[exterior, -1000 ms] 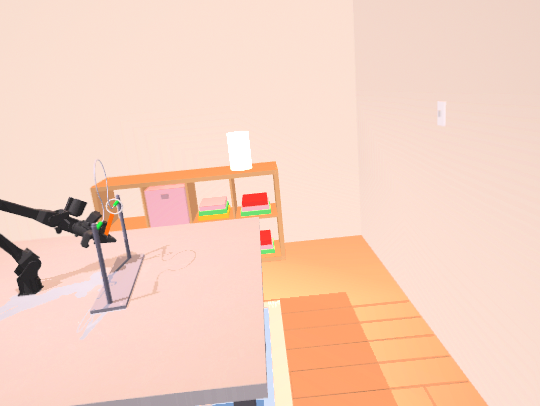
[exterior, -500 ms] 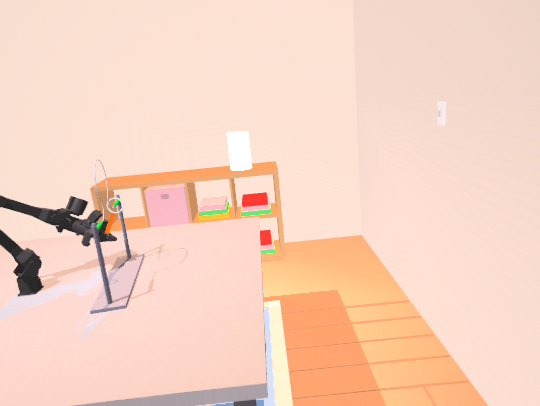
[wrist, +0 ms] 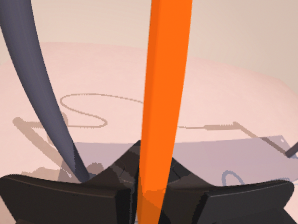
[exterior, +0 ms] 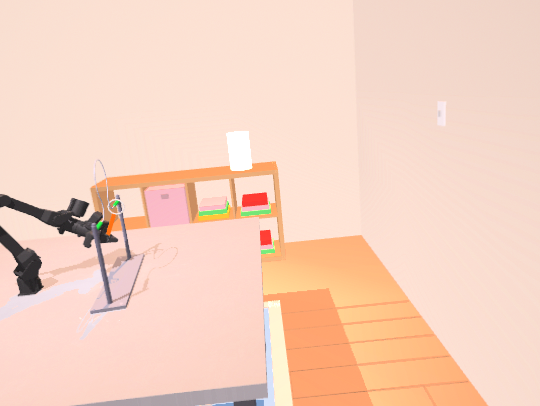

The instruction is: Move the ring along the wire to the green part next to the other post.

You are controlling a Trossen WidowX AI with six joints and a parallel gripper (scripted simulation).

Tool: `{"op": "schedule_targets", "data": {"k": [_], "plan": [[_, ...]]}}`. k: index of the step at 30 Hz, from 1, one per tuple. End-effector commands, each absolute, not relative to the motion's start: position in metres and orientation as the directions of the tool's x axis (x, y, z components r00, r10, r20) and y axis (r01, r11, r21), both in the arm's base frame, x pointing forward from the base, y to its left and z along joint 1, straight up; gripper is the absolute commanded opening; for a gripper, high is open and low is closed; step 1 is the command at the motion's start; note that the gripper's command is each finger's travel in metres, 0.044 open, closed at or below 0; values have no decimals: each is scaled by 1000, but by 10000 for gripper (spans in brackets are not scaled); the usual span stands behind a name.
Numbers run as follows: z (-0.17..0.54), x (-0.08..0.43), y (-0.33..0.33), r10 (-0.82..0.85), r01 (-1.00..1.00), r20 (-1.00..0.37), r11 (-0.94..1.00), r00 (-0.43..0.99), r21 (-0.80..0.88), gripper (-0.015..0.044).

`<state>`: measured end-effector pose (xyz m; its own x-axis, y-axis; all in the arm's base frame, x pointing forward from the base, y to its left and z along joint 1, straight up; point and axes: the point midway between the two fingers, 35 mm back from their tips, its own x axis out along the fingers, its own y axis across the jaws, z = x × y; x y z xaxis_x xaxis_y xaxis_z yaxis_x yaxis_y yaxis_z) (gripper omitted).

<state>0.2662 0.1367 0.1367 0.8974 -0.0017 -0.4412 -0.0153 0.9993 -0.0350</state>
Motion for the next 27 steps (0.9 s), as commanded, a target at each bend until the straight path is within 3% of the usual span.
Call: {"op": "schedule_targets", "data": {"k": [1,24,27], "plan": [[129,266,136,-7,-10,-443,999,897,-37,-150],[127,265,136,-7,-10,-443,999,897,-37,-150],[127,266,136,-4,-15,-443,999,896,-38,-71]]}}
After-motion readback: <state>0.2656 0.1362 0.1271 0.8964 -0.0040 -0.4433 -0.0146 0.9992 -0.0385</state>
